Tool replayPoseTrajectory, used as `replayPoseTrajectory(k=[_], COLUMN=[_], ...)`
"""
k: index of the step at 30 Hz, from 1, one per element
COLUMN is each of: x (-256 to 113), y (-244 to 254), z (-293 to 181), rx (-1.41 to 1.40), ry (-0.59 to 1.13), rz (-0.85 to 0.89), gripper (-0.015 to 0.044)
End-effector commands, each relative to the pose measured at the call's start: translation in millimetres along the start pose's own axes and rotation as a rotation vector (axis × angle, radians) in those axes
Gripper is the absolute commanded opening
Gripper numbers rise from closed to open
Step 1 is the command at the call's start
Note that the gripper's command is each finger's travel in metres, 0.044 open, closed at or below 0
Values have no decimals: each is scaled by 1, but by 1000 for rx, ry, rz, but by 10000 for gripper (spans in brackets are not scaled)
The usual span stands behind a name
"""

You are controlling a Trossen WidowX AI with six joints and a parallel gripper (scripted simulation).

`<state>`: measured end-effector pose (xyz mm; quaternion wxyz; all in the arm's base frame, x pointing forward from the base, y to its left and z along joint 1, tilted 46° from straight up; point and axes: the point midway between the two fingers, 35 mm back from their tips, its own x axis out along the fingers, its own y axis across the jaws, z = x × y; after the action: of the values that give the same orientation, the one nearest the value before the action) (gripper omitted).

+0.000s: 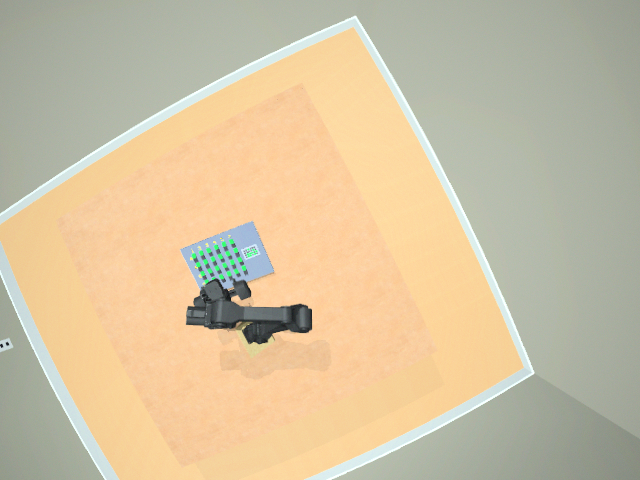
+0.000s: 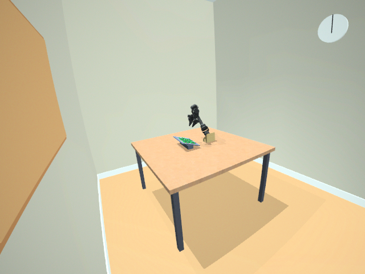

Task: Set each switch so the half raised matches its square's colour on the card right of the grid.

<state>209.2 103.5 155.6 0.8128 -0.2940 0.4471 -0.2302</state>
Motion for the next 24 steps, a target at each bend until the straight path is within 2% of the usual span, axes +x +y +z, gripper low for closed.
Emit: replayPoseTrajectory(k=[1, 5, 13, 15, 20, 24], x=[1, 28, 109, 116, 119, 151], y=[0, -4, -45, -50, -50, -52], z=[1, 26, 78, 81, 80, 75], rx=[0, -6, -11, -11, -11, -10], ry=[3, 68, 191, 200, 202, 225], rz=[0, -7, -38, -43, -43, -44], gripper=[374, 269, 59, 6, 0, 0])
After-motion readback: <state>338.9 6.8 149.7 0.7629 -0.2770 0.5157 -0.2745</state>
